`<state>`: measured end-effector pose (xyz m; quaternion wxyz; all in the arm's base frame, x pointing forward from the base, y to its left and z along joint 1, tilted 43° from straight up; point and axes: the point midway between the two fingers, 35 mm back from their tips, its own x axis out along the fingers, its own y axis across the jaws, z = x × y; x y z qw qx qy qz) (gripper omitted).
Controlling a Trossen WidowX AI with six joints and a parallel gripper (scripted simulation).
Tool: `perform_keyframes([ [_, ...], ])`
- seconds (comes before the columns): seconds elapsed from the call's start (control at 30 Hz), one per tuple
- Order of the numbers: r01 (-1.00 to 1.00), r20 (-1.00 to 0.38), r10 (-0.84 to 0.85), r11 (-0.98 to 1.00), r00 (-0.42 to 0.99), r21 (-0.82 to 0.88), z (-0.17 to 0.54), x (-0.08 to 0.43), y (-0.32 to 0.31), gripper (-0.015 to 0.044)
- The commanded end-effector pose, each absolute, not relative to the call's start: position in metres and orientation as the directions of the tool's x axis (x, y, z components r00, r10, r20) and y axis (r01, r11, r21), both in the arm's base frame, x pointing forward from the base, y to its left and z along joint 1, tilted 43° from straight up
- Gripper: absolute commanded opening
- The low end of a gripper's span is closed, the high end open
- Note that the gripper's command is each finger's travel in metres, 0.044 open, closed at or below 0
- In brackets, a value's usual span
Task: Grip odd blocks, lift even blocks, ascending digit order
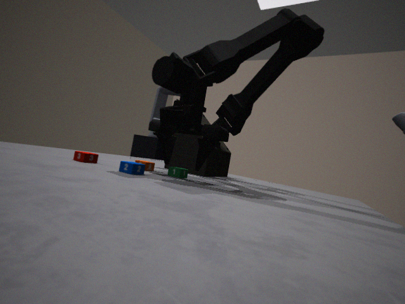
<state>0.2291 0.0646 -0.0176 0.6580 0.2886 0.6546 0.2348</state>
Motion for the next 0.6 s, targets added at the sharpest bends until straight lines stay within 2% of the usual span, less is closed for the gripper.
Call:
perform_keyframes([
  [0.0,0.057,-0.728,0.684,0.726,0.050,0.685,0.000,0.233,0.049,0.0400],
  [0.1,0.057,-0.728,0.684,0.726,0.050,0.685,0.000,0.233,0.049,0.0400],
  [0.33,0.058,-0.731,0.680,0.729,0.050,0.682,0.056,0.230,-0.006,0.0216],
  [0.47,0.058,-0.731,0.681,0.729,0.050,0.683,0.058,0.230,-0.007,0.0120],
  [0.57,0.058,-0.731,0.681,0.729,0.050,0.683,0.058,0.230,-0.007,0.0120],
])
